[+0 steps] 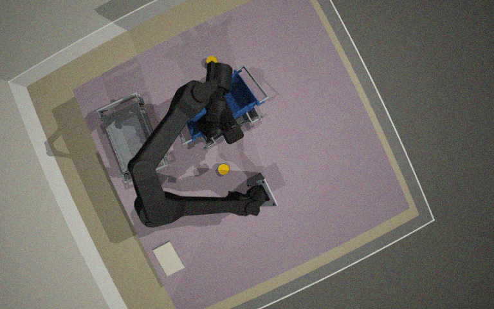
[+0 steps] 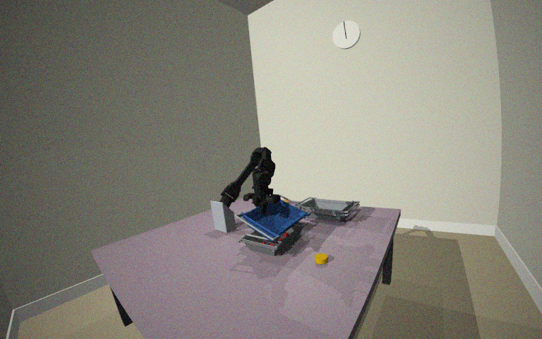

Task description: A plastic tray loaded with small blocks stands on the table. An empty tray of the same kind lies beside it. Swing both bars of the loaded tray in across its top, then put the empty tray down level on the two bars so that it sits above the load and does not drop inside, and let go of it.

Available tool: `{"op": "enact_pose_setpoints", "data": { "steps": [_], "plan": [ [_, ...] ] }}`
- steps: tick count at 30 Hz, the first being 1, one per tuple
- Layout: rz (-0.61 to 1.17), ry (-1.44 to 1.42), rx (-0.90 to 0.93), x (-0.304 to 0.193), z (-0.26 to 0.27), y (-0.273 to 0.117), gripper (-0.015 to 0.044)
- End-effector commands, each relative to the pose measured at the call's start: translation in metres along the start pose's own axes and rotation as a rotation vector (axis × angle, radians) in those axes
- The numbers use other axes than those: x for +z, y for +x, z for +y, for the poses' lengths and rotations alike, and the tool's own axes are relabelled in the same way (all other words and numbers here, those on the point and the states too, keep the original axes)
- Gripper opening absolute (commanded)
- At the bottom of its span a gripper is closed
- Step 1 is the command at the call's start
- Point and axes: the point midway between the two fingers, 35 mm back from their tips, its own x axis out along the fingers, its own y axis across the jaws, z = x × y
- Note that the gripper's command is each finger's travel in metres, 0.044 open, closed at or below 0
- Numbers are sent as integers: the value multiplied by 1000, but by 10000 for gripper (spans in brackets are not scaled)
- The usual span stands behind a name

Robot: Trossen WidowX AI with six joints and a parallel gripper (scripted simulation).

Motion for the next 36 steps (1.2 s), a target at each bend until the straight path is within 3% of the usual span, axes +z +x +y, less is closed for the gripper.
{"op": "enact_pose_setpoints", "data": {
  "steps": [1, 36],
  "plan": [
    [3, -1, 4, 0, 3, 3, 0],
    [2, 0, 4, -1, 17, 35, 0]
  ]
}}
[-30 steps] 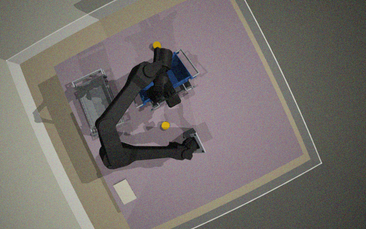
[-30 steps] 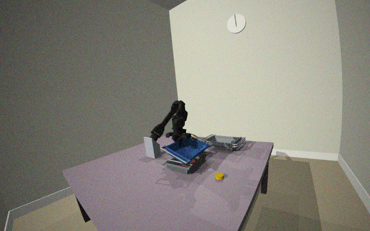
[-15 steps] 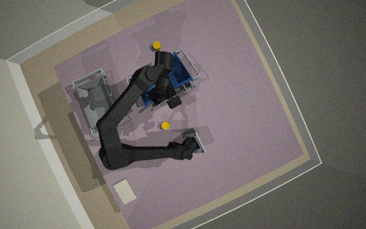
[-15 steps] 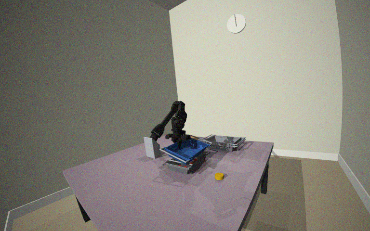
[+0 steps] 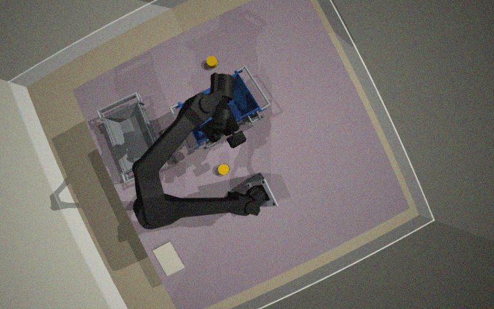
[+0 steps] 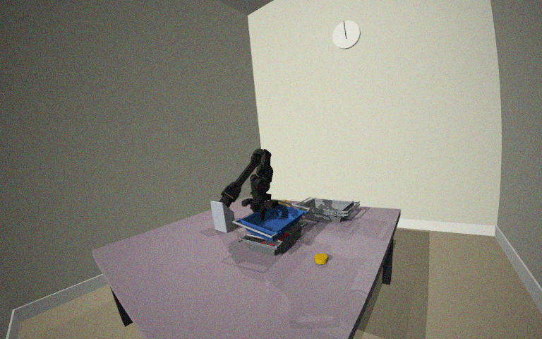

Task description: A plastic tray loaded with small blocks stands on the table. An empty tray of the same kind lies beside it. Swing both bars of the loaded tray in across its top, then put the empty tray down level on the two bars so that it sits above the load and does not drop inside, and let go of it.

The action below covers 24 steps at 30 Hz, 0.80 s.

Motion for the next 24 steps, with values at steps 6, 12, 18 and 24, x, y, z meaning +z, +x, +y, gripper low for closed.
{"op": "enact_pose_setpoints", "data": {
  "steps": [6, 12, 18, 24],
  "plan": [
    [2, 3, 12, 1, 4, 10, 0],
    [2, 3, 12, 1, 6, 16, 0],
    [2, 3, 12, 0, 7, 23, 0],
    [2, 3, 12, 0, 8, 26, 0]
  ]
}}
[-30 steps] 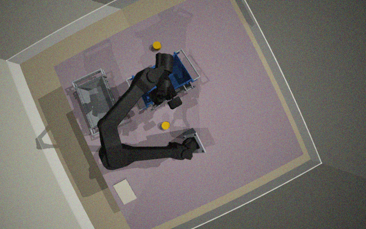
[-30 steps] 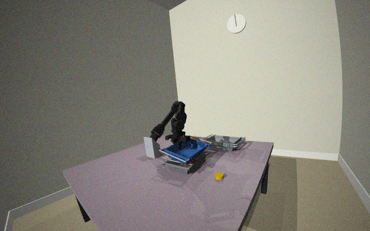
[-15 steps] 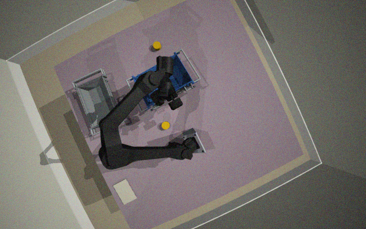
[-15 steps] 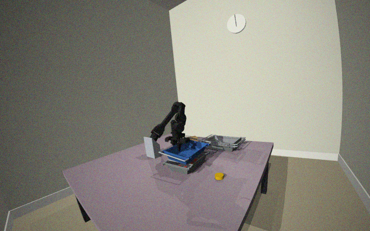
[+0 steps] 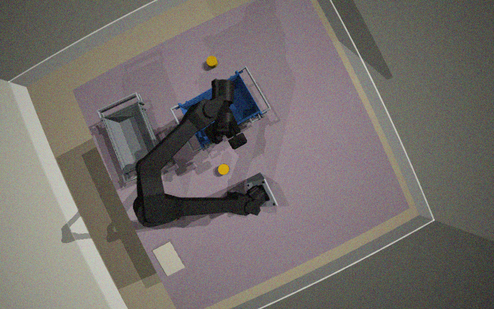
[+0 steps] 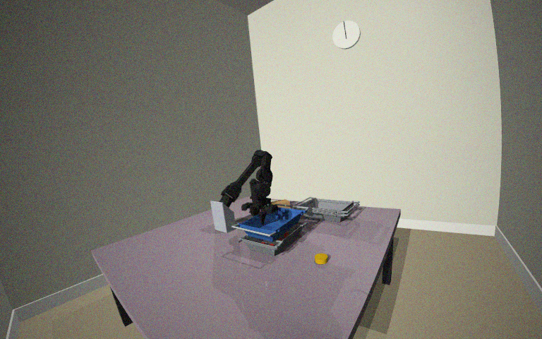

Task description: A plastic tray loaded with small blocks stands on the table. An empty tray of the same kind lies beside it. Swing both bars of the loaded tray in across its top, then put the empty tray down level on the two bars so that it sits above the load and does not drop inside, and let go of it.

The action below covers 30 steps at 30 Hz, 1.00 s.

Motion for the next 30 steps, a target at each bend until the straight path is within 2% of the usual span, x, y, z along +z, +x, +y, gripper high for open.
{"op": "enact_pose_setpoints", "data": {
  "steps": [1, 7, 30],
  "plan": [
    [0, 5, 13, 1, 3, 4, 0],
    [0, 5, 13, 1, 3, 4, 0],
    [0, 5, 13, 1, 3, 4, 337]
  ]
}}
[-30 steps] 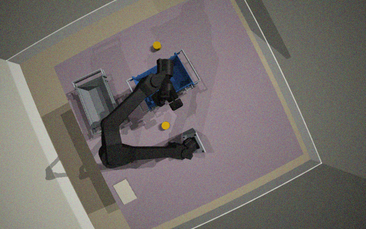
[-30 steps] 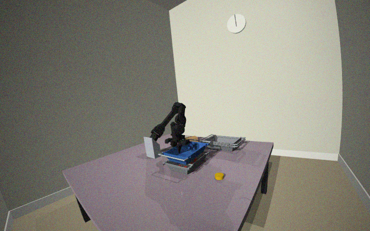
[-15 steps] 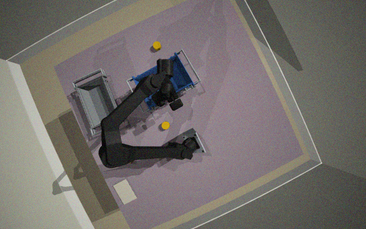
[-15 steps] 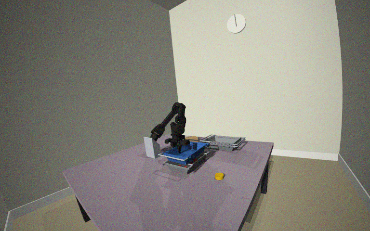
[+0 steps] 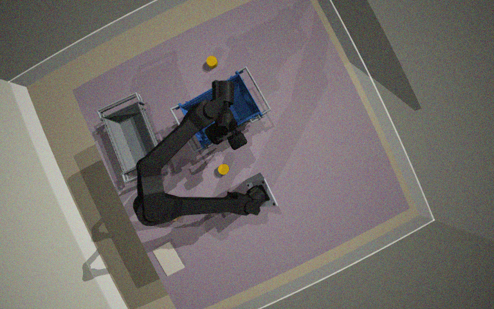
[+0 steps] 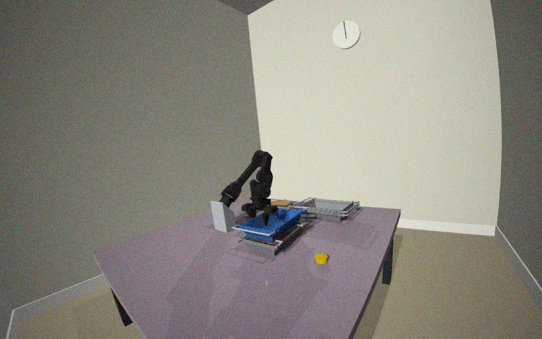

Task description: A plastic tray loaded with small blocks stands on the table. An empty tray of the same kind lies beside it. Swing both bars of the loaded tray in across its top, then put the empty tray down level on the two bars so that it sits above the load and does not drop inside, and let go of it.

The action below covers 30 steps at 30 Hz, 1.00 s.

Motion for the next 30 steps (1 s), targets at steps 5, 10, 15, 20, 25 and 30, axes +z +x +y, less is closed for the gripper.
{"op": "enact_pose_setpoints", "data": {
  "steps": [5, 10, 15, 20, 25, 30],
  "plan": [
    [2, 6, 3, 0, 1, 0, 411],
    [0, 0, 0, 0, 0, 0, 440],
    [1, 0, 0, 0, -1, -3, 440],
    [7, 3, 0, -3, -4, -28, 440],
    [11, 6, 1, -3, -5, -63, 440],
    [8, 7, 3, -1, -2, -99, 440]
  ]
}}
